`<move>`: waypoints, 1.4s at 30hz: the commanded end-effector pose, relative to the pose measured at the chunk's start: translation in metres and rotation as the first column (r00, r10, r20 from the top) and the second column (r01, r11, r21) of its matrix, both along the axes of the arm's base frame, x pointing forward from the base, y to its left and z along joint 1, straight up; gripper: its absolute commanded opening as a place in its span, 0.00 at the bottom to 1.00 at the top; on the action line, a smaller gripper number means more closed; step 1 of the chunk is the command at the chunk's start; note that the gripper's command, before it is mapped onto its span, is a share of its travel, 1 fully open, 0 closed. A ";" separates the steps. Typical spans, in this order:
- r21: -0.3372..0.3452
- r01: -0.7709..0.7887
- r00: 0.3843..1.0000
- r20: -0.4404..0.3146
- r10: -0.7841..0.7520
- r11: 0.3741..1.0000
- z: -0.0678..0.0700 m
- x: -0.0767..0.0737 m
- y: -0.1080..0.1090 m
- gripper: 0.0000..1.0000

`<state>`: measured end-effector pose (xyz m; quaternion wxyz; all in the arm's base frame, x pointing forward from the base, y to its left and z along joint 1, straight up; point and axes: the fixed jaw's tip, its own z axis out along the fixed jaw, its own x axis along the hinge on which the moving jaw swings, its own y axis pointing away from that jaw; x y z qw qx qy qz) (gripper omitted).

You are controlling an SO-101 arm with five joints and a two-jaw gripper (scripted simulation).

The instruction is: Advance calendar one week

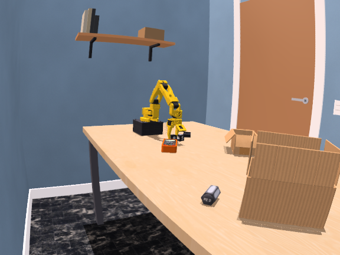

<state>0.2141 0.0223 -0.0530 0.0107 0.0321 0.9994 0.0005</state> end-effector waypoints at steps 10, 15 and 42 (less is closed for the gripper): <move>0.000 0.000 1.000 -0.013 0.000 1.000 -0.005 -0.003 0.002 0.00; 0.000 0.000 1.000 -0.013 0.000 1.000 -0.005 -0.003 0.002 0.00; 0.000 0.000 1.000 -0.013 0.000 1.000 -0.005 -0.003 0.002 0.21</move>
